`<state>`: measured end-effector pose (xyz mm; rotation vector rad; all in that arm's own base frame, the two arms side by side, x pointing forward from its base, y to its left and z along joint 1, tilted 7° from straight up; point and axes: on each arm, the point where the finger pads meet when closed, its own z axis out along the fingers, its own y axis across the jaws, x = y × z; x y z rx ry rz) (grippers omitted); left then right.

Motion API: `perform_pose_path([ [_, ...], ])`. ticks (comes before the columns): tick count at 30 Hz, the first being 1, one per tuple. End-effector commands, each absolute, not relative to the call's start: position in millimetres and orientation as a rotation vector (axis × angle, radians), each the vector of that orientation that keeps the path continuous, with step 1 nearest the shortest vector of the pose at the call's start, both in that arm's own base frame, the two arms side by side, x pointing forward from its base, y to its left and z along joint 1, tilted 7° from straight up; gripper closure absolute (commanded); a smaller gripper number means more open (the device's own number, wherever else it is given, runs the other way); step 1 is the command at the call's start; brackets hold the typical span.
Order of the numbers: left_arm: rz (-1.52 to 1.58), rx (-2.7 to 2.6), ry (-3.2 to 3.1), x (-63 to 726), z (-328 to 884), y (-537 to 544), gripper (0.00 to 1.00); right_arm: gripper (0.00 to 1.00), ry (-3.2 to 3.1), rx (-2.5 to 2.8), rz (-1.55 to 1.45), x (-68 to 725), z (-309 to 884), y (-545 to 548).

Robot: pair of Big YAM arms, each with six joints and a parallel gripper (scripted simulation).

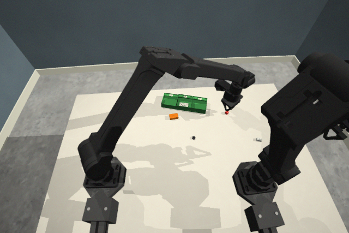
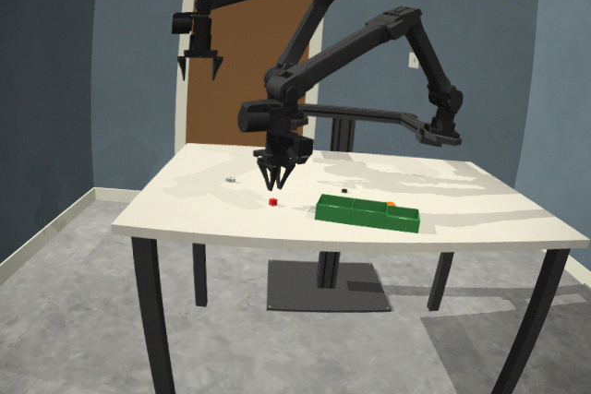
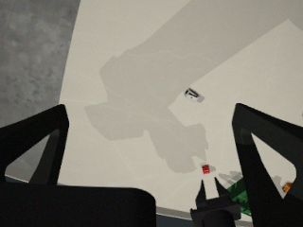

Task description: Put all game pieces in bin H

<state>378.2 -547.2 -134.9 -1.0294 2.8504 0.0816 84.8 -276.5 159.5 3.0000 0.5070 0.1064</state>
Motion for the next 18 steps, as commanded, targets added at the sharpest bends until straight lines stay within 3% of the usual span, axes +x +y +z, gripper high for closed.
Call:
perform_pose_path([
  [1, 0.039, -1.021, 2.848, 389.7, -141.2, -555.9, 0.7, 0.0, 0.478, 3.004, 0.108, 80.5, 163.4, -272.2],
  [18, 0.001, -1.016, 2.844, 396.6, -134.8, -573.9, 0.7, 0.0, 0.478, 3.004, 0.108, 80.5, 163.4, -272.2],
])
